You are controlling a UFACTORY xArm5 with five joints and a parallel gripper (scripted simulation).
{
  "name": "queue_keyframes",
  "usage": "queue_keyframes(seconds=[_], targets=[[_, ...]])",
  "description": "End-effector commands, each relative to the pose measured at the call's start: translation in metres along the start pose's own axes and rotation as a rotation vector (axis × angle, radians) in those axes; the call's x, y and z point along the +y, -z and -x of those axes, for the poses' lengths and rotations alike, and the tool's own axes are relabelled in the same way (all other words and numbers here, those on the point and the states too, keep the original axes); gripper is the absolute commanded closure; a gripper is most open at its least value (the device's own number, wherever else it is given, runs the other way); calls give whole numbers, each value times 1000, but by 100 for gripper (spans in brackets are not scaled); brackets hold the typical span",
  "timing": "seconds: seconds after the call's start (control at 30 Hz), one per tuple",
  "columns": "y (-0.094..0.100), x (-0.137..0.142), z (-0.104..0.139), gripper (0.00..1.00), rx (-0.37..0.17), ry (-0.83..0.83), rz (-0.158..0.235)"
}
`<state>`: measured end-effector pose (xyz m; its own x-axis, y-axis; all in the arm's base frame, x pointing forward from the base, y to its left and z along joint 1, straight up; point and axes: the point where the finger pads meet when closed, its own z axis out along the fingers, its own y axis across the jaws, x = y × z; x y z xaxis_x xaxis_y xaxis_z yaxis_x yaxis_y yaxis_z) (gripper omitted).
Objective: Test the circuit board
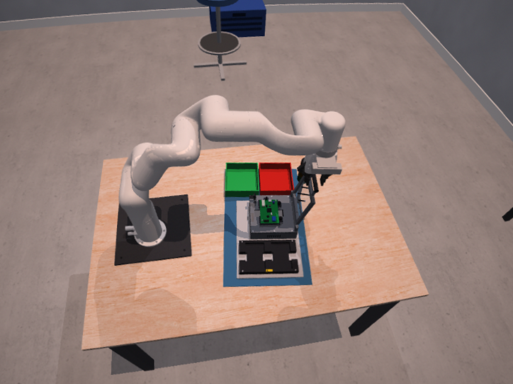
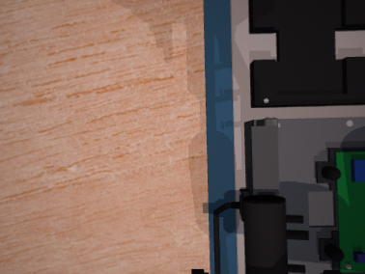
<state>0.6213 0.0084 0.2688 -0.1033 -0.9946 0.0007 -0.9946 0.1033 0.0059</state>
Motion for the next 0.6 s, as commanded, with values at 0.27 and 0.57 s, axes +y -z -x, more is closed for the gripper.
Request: queue_keyframes(seconds=[0.27,0.57], targets=[[0,-1,0,100,-1,0,-7],[0,-1,0,100,-1,0,-7]])
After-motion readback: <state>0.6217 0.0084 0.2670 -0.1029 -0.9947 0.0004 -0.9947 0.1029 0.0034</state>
